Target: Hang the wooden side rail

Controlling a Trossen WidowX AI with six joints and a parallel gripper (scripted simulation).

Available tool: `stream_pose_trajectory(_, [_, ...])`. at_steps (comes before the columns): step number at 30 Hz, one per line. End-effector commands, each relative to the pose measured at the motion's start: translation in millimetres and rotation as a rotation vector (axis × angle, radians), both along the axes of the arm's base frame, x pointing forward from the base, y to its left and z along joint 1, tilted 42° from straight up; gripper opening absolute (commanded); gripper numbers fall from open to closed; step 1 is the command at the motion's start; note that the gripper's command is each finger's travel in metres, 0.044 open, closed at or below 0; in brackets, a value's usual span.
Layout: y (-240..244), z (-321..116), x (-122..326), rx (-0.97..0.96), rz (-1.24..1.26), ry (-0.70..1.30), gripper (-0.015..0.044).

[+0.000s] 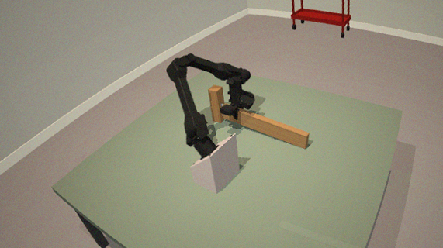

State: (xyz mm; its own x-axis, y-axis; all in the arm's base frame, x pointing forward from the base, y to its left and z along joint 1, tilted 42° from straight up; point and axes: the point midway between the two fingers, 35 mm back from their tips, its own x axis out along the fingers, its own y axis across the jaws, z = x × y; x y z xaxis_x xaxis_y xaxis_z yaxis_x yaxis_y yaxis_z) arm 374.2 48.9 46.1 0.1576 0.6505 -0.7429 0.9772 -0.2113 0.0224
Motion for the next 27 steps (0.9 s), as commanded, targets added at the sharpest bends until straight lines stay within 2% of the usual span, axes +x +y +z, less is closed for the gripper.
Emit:
stream_pose_trajectory(1, [-2.1, 3.3, 3.7, -0.001, -0.01, -0.007, 0.0])
stream_pose_trajectory(27, [0.3, 5.5, 1.0, -0.001, -0.01, -0.007, 0.0])
